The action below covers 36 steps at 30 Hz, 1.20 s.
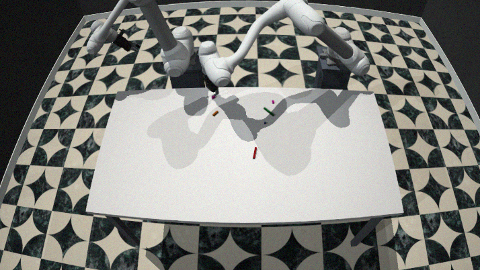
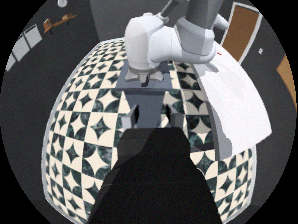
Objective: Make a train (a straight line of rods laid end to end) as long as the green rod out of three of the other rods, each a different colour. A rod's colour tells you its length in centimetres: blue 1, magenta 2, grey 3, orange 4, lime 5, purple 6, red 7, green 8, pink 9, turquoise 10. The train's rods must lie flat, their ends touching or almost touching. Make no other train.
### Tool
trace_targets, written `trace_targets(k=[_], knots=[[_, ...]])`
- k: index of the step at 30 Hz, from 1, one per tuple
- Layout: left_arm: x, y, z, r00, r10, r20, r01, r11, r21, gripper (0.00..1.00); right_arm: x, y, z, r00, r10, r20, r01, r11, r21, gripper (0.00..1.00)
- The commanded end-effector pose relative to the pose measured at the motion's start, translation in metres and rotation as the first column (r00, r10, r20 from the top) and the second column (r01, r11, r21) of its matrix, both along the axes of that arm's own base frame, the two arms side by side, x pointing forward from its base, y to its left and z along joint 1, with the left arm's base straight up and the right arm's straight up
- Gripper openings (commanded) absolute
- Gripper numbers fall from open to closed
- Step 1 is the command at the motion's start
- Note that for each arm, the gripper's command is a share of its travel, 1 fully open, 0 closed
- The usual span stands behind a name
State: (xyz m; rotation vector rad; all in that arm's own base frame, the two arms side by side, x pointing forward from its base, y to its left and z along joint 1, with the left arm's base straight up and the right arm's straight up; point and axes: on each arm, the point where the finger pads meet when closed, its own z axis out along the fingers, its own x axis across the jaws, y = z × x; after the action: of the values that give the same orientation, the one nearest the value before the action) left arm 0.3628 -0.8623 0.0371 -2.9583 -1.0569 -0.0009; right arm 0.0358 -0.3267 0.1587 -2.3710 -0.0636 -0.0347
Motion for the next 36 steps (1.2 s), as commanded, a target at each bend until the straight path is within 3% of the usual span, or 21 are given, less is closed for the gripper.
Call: trace_targets(k=[1,23,36], knots=[[-0.0026,-0.0007,-0.0025,1.0,-0.002,0.0,0.002,1.0,-0.003,0.54,-0.0029,0.0035,0.0001,1.0,0.001,-0.007,-0.001,1.0,0.015,1.0],[-0.0032,-0.0012,-0.0028,1.0,-0.002,0.0,0.002,1.0,-0.003,0.54,-0.0029,0.0035,0.0001,1.0,0.001,-0.007,-0.001,1.0,0.015,1.0],[-0.0035,-0.0004,-0.0123,1.0,-0.002,-0.001,0.002,1.0,0.0,0.54,-0.0029,0.0035,0.0001,1.0,0.001,-0.007,-0.001,1.0,0.015,1.0]])
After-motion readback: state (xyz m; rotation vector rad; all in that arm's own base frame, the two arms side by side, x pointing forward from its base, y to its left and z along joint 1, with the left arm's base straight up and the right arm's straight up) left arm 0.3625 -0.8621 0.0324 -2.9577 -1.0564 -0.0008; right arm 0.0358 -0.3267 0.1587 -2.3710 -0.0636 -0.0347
